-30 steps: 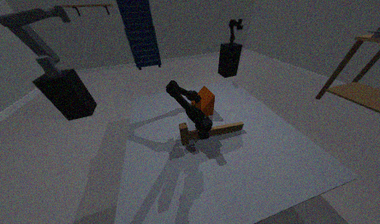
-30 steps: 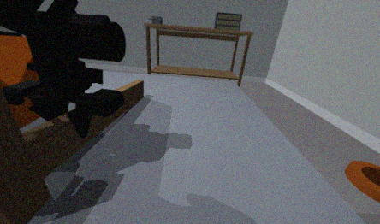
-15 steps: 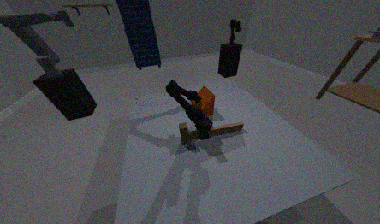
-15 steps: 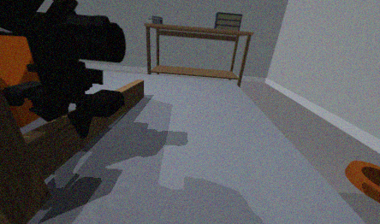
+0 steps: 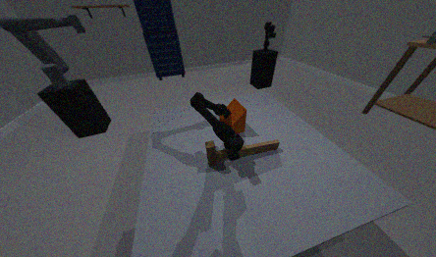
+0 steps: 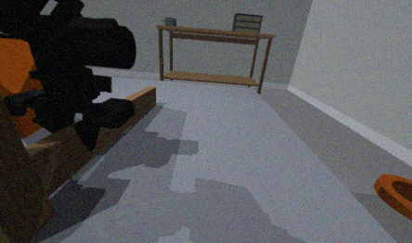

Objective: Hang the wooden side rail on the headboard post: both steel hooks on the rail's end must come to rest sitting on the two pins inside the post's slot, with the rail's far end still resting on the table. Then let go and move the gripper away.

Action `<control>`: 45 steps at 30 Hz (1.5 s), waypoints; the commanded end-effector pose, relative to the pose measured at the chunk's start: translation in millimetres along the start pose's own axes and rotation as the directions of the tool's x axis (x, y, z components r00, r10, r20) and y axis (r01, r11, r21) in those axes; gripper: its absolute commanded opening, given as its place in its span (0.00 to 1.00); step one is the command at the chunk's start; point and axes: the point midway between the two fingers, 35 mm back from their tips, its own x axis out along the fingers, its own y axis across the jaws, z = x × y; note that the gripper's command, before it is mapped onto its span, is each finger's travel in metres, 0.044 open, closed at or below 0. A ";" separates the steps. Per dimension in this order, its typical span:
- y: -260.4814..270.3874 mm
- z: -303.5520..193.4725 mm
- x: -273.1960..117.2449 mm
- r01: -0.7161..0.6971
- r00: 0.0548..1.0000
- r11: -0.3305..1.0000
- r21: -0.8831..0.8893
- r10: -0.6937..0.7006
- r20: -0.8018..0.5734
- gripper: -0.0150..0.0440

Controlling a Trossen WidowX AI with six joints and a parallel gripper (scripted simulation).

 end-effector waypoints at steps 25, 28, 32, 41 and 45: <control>-2.6 -2.0 0.8 0.017 1.000 1.000 0.011 -0.017 -0.004 0.25; -2.7 -2.0 1.3 0.017 1.000 1.000 0.011 -0.017 -0.004 0.25; -2.7 -2.0 1.9 0.017 1.000 1.000 0.011 -0.017 -0.004 0.25; -2.7 -2.0 3.4 0.017 1.000 1.000 0.011 -0.017 -0.004 0.25; -2.7 -2.0 4.1 0.017 1.000 1.000 0.011 -0.017 -0.004 0.25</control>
